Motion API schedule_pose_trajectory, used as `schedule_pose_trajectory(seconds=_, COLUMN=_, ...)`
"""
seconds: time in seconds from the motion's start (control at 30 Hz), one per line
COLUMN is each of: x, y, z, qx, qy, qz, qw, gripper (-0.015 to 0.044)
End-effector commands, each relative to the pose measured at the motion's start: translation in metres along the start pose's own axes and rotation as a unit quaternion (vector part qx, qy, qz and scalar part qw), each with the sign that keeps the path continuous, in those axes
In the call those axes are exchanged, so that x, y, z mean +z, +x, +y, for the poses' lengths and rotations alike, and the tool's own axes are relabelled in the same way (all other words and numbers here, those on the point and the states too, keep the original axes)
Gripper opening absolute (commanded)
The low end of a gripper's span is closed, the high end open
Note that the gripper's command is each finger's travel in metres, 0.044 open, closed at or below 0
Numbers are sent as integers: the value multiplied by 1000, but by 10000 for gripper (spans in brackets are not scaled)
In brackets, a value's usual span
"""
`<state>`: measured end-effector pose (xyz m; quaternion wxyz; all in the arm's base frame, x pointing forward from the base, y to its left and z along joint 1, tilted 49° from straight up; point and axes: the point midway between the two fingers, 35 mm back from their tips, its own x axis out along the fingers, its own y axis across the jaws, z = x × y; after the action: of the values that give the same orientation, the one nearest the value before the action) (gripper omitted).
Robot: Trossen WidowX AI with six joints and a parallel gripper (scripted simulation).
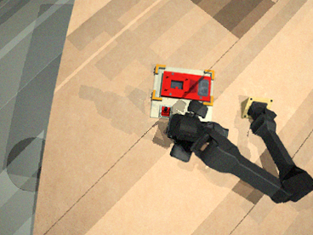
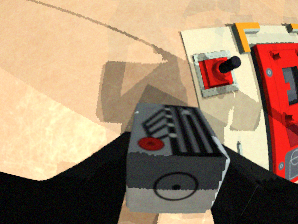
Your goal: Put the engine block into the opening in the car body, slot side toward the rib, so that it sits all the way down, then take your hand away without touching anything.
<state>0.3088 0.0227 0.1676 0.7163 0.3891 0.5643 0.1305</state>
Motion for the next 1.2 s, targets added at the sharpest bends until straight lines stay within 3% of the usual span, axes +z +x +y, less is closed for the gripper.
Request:
schedule_pose_trajectory(seconds=0.0, x=-4, y=1, z=-1, qx=-4, qy=1, qz=-50, qw=999, gripper=0)
schedule_pose_trajectory(seconds=0.27, x=-11, y=0, z=0, qx=11, qy=4, qz=-165, qw=986, gripper=0)
schedule_pose_trajectory(seconds=1.17, x=-38, y=60, z=3, qx=14, qy=4, qz=-168, qw=986, gripper=0)
